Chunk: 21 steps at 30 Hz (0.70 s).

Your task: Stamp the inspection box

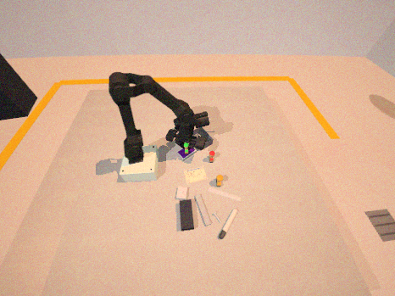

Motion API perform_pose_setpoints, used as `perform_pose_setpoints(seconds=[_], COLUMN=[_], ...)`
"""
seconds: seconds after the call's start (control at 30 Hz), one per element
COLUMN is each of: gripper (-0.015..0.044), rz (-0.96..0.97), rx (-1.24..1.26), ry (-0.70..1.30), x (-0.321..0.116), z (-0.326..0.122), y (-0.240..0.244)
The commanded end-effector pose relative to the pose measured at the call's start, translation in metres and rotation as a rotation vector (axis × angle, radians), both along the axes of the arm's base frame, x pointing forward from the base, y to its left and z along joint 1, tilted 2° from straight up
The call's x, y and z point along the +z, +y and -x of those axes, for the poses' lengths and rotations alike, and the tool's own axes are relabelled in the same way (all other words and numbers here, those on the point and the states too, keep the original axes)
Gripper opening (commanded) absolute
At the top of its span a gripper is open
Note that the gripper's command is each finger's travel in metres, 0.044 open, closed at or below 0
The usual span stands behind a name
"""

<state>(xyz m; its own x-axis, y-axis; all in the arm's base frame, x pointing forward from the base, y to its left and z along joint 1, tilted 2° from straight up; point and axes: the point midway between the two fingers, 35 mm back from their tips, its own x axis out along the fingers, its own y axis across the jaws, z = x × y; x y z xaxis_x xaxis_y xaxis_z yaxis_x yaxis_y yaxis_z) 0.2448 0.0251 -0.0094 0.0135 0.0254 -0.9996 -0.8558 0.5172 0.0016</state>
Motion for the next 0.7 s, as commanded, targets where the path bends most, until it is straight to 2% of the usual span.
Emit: perform_pose_setpoints(seconds=[0.0,0.67], gripper=[0.0000,0.0000], rz=[0.002,0.002], rx=[-0.001,-0.001], ry=[0.002,0.001], x=[-0.0017,0.0079], z=[-0.0003,-0.0004], y=[-0.0002,-0.0005])
